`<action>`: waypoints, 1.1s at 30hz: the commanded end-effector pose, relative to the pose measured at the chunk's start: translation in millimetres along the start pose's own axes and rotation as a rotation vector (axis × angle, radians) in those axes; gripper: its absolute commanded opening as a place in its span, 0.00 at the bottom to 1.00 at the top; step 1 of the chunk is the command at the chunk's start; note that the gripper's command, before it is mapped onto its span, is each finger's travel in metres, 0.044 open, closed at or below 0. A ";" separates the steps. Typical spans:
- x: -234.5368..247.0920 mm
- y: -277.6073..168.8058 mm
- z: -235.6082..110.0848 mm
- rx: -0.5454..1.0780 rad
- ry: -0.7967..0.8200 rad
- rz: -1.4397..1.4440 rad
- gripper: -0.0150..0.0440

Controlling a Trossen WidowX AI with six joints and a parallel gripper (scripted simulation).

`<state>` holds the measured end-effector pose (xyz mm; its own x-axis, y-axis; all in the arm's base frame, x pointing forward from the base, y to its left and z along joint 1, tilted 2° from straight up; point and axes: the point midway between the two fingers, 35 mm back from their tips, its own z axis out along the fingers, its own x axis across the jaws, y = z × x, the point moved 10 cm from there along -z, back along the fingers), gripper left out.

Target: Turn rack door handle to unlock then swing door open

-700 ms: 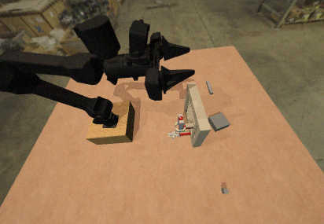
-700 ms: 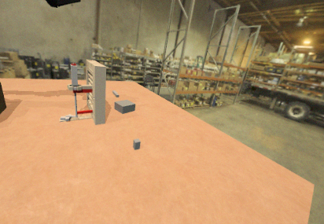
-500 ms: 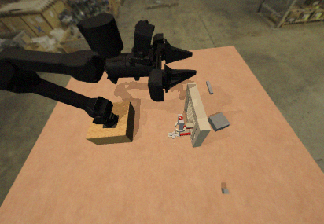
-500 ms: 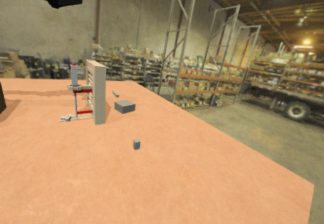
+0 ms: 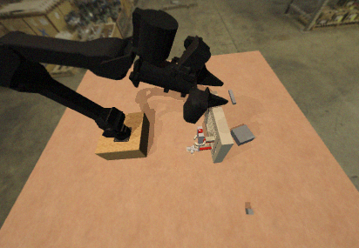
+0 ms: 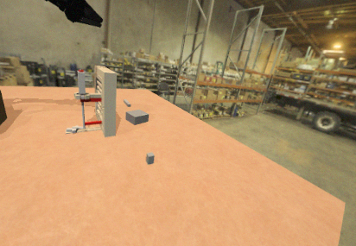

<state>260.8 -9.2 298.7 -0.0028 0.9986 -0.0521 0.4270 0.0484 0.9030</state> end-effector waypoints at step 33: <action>-27.1 -9.9 71.8 1.008 0.080 -0.063 0.75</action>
<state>317.3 -34.8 264.3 -0.0855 0.9957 -0.0360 0.9751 0.0911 0.2024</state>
